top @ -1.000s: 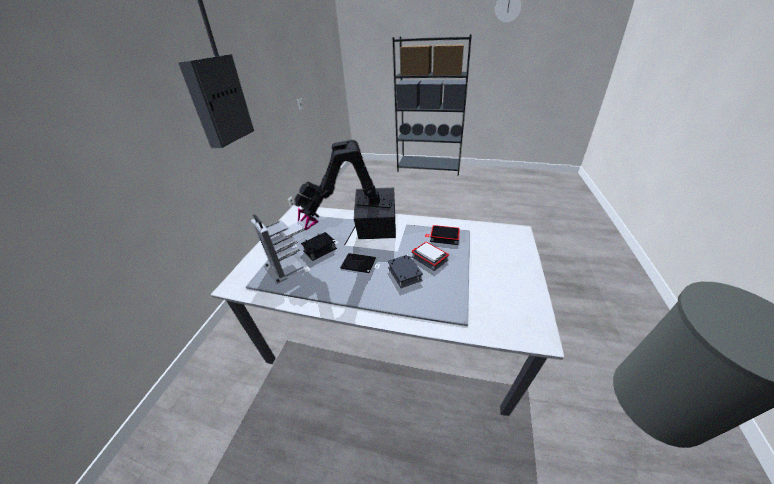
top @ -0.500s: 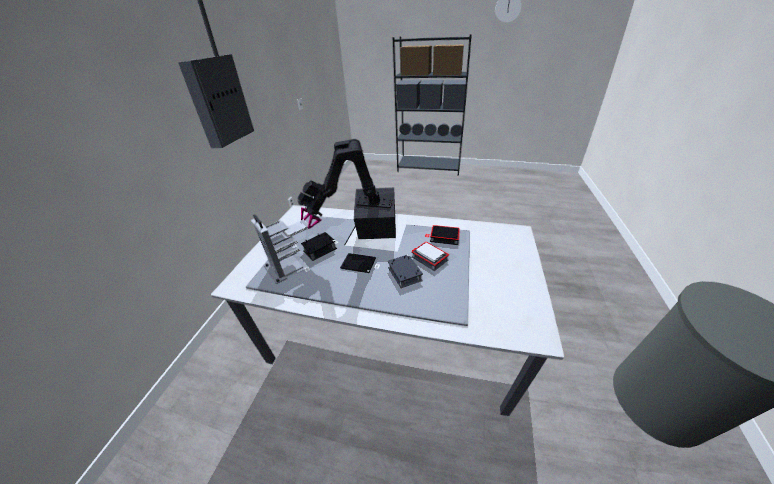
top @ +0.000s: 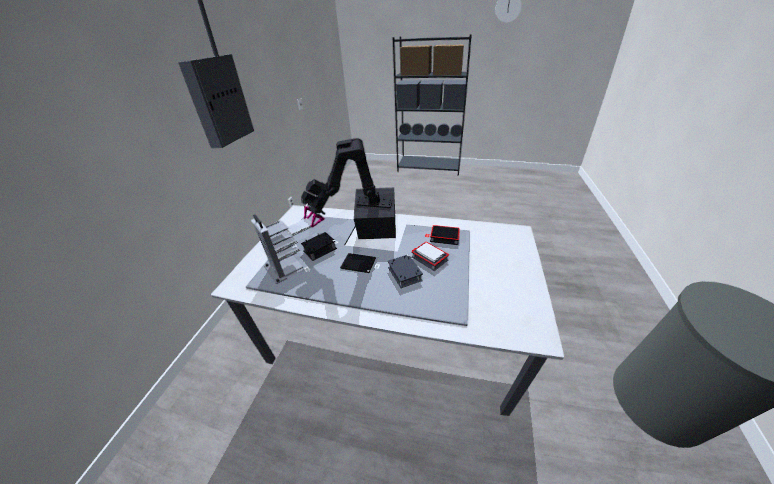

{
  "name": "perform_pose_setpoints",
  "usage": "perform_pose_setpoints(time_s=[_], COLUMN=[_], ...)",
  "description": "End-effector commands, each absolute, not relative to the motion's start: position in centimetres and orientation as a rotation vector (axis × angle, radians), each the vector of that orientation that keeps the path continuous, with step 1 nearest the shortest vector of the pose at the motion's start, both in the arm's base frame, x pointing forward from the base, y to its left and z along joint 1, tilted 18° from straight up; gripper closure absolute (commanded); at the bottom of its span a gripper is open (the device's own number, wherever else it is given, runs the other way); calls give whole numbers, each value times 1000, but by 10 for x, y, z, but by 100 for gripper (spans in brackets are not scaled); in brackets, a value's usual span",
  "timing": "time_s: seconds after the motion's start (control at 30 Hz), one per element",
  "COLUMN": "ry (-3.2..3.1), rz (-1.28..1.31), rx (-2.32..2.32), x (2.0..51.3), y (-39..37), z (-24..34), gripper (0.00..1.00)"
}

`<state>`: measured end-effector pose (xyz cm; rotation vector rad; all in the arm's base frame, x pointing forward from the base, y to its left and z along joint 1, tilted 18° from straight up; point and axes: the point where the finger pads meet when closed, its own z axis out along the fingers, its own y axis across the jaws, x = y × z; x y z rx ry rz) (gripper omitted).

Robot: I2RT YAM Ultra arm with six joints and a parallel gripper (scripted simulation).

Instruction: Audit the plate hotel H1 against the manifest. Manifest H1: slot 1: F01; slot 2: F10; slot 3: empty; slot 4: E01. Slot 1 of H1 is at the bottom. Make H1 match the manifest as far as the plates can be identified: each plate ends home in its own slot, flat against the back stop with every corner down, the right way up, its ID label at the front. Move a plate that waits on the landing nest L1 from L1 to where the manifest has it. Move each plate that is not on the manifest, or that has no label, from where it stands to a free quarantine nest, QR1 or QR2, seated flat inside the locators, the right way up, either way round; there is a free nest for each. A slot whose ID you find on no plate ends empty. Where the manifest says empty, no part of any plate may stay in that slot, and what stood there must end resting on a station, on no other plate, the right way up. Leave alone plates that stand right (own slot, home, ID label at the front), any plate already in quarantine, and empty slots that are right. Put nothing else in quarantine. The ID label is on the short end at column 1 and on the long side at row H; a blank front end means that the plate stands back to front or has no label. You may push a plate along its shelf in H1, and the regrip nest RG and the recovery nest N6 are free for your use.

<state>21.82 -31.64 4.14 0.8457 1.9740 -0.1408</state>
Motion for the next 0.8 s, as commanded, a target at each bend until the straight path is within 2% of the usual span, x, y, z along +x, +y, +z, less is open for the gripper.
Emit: perform_pose_setpoints(time_s=[0.0,0.77], ry=[1960,1961], rz=[-155,-155], rx=[830,830], x=[217,197], y=[-319,-301], z=[48,43], gripper=[14,14])
